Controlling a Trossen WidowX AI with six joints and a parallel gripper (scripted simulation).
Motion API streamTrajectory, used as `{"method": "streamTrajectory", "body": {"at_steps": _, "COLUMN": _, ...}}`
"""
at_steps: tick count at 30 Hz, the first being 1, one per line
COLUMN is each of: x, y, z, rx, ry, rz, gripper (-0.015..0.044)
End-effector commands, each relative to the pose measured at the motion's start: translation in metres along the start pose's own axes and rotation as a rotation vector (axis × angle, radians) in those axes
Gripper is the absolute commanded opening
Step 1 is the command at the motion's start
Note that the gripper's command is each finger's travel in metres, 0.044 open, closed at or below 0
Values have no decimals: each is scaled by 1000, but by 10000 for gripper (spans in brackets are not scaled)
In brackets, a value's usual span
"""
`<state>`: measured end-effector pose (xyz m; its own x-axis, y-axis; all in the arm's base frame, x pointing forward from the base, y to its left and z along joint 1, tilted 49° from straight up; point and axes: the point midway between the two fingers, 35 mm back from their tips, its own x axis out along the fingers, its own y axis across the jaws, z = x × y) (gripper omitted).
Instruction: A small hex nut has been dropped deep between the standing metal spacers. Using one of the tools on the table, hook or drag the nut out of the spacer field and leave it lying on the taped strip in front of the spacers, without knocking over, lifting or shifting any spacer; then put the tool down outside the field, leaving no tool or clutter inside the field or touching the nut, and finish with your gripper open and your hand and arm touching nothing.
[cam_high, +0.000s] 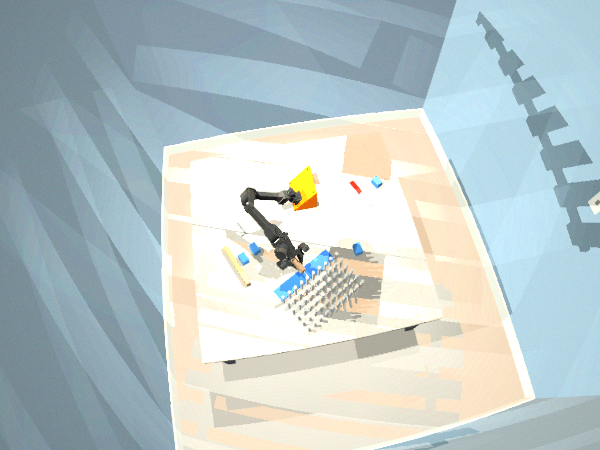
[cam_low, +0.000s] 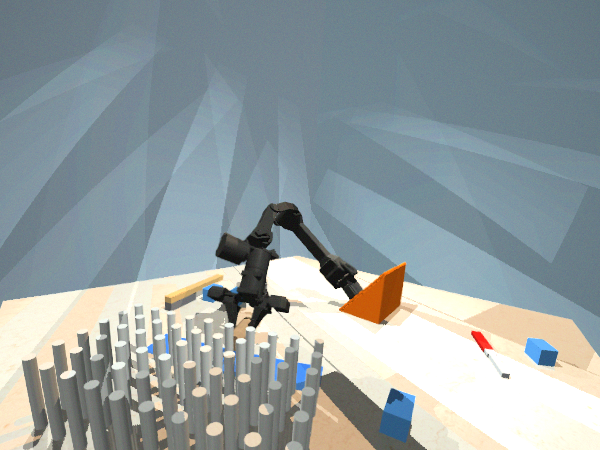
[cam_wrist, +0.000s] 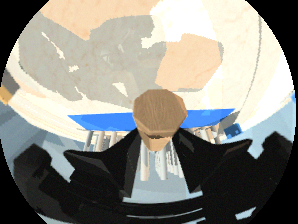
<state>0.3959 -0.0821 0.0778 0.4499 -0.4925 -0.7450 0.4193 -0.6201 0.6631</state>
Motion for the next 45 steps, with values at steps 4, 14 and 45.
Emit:
{"method": "streamTrajectory", "body": {"at_steps": 4, "x": 2, "y": 3, "z": -6, "rx": 10, "ry": 6, "rz": 8, "gripper": 0}}
{"method": "streamTrajectory", "body": {"at_steps": 14, "x": 6, "y": 2, "z": -4, "rx": 10, "ry": 6, "rz": 7, "gripper": 0}}
{"method": "streamTrajectory", "body": {"at_steps": 45, "x": 20, "y": -1, "z": 6, "rx": 1, "ry": 4, "rz": 2, "gripper": 0}}
